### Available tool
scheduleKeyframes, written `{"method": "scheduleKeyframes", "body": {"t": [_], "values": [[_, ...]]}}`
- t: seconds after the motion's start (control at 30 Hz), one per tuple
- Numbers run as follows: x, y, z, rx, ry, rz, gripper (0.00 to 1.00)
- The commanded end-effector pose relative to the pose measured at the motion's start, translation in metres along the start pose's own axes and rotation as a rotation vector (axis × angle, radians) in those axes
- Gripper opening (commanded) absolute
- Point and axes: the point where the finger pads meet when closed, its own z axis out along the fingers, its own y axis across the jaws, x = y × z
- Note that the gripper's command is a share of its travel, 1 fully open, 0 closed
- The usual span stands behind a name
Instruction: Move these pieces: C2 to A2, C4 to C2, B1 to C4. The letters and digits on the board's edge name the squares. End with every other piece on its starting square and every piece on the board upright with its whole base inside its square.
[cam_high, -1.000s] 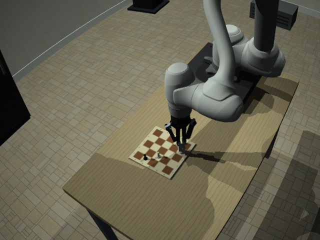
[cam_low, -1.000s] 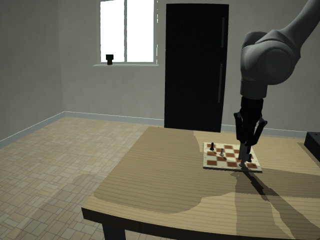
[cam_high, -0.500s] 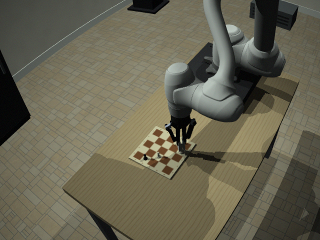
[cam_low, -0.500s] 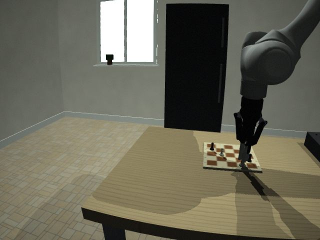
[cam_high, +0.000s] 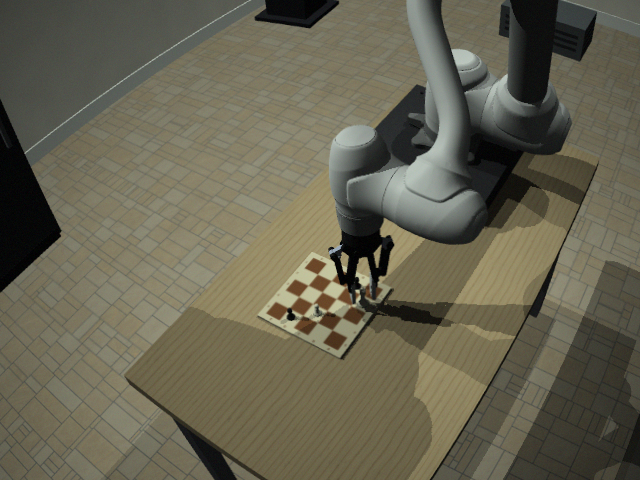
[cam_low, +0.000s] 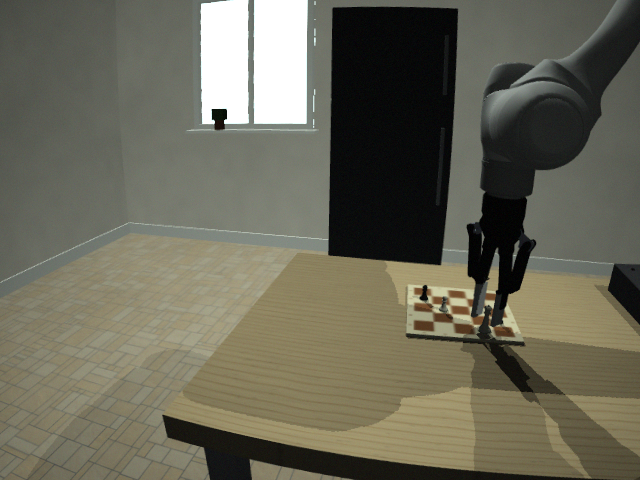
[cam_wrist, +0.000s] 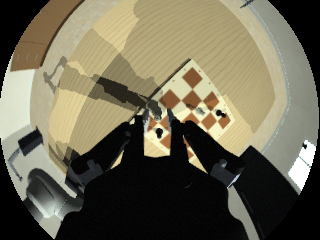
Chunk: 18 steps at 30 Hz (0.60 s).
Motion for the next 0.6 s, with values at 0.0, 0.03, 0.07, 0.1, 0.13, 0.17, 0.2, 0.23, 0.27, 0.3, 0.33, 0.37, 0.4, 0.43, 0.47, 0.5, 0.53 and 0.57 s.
{"method": "scheduleKeyframes", "body": {"t": [0.0,0.03,0.07,0.1,0.13,0.17,0.2,0.23,0.27,0.3,0.33,0.37,0.4,0.43,0.47,0.5,0.53,0.57], "values": [[0.0,0.0,0.0,0.0,0.0,0.0,0.25],[0.0,0.0,0.0,0.0,0.0,0.0,0.25],[0.0,0.0,0.0,0.0,0.0,0.0,0.25],[0.0,0.0,0.0,0.0,0.0,0.0,0.25],[0.0,0.0,0.0,0.0,0.0,0.0,0.25],[0.0,0.0,0.0,0.0,0.0,0.0,0.25],[0.0,0.0,-0.001,0.0,0.0,0.0,0.25],[0.0,0.0,-0.002,0.0,0.0,0.0,0.25],[0.0,0.0,-0.003,0.0,0.0,0.0,0.25],[0.0,0.0,-0.005,0.0,0.0,0.0,0.25],[0.0,0.0,-0.007,0.0,0.0,0.0,0.25],[0.0,0.0,-0.01,0.0,0.0,0.0,0.25],[0.0,0.0,-0.01,0.0,0.0,0.0,0.25],[0.0,0.0,-0.01,0.0,0.0,0.0,0.25],[0.0,0.0,-0.014,0.0,0.0,0.0,0.25],[0.0,0.0,-0.018,0.0,0.0,0.0,0.25],[0.0,0.0,-0.022,0.0,0.0,0.0,0.25],[0.0,0.0,-0.027,0.0,0.0,0.0,0.25]]}}
